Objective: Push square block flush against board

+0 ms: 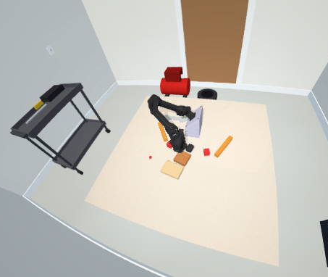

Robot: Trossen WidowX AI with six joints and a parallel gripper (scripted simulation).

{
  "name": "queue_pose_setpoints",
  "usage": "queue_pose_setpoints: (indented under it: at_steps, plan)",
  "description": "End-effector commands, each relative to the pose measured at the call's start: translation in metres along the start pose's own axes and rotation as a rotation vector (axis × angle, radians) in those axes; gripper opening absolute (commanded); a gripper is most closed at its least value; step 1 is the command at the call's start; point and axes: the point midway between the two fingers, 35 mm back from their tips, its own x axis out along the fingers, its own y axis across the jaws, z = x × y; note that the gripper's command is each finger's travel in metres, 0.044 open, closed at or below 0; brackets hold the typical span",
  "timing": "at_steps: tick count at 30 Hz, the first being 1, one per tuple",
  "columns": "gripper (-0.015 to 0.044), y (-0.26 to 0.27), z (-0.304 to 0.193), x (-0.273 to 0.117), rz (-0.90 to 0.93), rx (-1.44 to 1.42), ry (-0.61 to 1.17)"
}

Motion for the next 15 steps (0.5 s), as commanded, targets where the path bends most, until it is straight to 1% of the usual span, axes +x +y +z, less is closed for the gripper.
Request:
queue_pose_setpoints:
  at_steps: [1, 15]
  plan:
    - [0.0000, 0.001, 0.005, 0.001, -0.003, -0.009, 0.002]
    - [0.0000, 0.002, 0.025, 0.001, -0.003, -0.008, 0.001]
